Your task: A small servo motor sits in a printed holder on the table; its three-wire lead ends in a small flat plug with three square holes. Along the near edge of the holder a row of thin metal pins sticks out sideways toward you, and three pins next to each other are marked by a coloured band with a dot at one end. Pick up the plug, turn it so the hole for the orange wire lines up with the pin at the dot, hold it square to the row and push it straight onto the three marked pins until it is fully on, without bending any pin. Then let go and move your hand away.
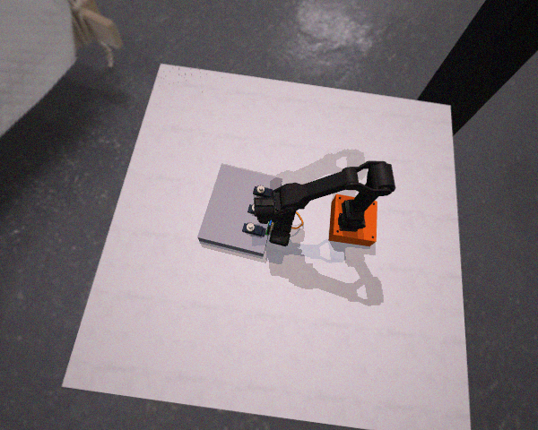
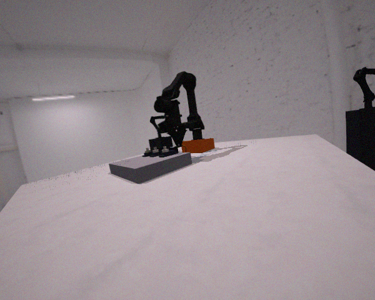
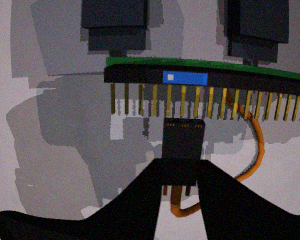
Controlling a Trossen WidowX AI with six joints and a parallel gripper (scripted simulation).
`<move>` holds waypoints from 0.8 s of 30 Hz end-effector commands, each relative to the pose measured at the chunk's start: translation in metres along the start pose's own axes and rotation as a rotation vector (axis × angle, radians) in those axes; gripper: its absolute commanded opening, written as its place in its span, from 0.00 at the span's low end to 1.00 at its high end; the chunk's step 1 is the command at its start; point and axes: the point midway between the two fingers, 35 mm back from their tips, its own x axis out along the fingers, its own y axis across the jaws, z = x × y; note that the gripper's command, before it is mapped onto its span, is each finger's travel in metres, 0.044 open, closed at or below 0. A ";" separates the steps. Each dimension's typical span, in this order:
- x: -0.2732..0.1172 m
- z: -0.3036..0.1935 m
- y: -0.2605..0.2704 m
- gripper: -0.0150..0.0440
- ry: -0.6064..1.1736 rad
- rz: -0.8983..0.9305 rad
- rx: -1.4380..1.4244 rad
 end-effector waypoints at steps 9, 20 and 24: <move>0.000 0.005 0.001 0.25 -0.002 0.002 -0.004; 0.000 0.012 0.001 0.25 -0.002 0.002 -0.004; 0.000 0.015 0.001 0.25 -0.002 0.002 -0.004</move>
